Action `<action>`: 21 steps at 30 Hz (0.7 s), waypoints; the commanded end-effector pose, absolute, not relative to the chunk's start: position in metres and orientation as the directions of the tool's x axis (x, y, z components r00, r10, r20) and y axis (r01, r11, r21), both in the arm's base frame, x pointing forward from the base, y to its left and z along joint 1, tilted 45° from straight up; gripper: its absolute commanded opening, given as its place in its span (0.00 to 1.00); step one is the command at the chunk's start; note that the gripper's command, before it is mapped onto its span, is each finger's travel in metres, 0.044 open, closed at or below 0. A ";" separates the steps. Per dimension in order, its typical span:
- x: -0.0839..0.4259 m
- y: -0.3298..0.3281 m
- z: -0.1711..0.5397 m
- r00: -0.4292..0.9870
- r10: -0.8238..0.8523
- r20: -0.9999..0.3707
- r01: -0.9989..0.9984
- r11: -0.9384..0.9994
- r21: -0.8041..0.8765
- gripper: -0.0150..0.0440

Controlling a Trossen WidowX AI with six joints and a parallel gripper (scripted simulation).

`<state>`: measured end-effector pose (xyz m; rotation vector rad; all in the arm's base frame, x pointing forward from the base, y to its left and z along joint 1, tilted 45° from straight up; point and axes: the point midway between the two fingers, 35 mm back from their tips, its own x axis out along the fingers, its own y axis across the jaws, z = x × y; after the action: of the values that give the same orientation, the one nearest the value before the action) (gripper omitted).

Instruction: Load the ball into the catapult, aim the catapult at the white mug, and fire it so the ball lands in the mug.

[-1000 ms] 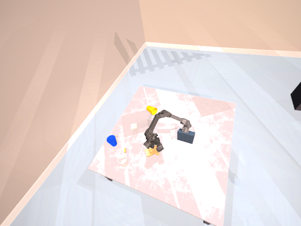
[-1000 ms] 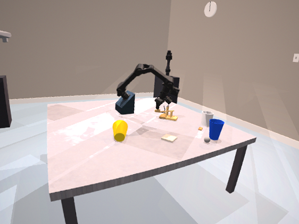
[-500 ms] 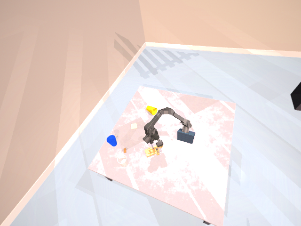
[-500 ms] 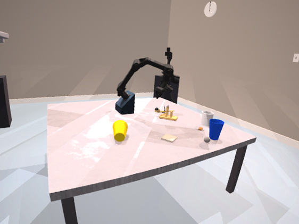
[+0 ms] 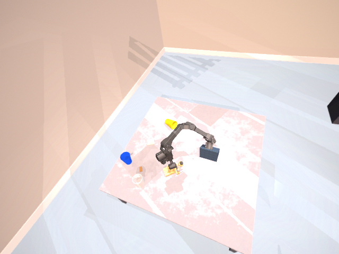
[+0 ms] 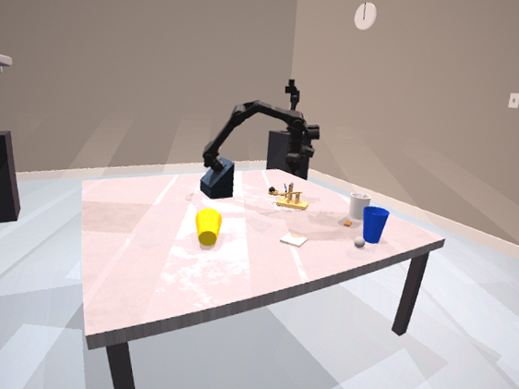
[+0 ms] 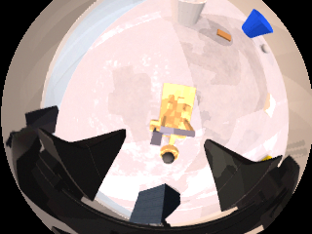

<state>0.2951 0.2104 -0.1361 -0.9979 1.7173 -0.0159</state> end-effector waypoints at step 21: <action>0.449 0.322 -0.132 0.588 -0.209 -0.781 -0.491 0.675 -0.550 1.00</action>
<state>0.4335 0.3140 -0.1427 -0.8568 1.0457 0.1917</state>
